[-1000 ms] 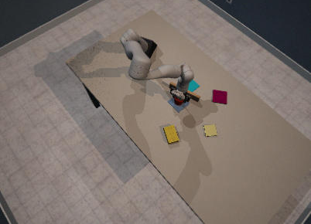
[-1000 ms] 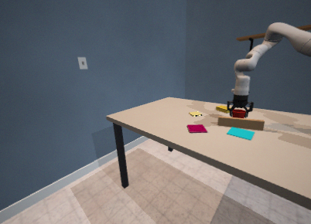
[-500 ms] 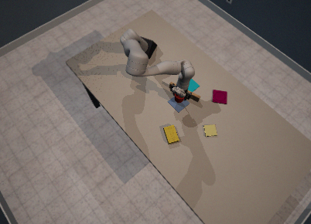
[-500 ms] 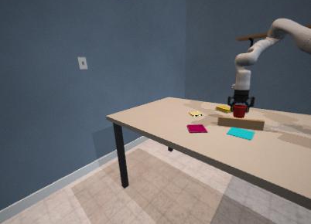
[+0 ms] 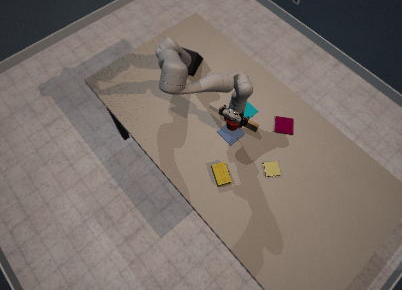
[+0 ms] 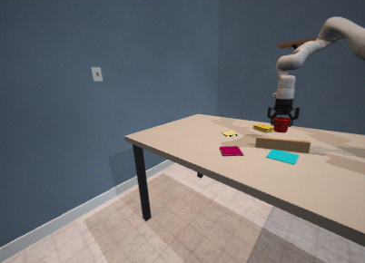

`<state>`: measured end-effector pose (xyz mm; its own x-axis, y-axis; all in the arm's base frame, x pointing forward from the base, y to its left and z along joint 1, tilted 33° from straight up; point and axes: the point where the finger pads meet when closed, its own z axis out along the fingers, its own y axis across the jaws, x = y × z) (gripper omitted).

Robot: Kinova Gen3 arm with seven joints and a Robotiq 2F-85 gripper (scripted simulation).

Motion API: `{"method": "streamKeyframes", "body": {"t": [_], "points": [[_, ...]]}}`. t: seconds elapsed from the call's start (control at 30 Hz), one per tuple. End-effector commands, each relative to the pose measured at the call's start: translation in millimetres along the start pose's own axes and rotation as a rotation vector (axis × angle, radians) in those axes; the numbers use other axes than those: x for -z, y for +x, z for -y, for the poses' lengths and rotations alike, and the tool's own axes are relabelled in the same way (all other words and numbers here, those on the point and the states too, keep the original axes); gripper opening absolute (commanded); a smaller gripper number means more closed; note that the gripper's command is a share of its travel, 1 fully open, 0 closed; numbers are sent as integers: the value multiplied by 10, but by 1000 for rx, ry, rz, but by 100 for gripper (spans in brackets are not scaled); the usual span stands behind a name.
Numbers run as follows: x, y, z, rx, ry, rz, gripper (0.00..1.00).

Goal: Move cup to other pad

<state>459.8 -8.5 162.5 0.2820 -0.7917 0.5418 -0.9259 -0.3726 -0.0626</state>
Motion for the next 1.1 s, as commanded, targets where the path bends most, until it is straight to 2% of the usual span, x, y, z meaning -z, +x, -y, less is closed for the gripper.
{"method": "streamKeyframes", "body": {"t": [0.0, 0.7, 1.07], "points": [[54, 10, 20, -2, 8, -2, 83], [81, 4, 19, -2, 8, -2, 83], [81, -100, 20, -2, 8, -2, 83]]}}
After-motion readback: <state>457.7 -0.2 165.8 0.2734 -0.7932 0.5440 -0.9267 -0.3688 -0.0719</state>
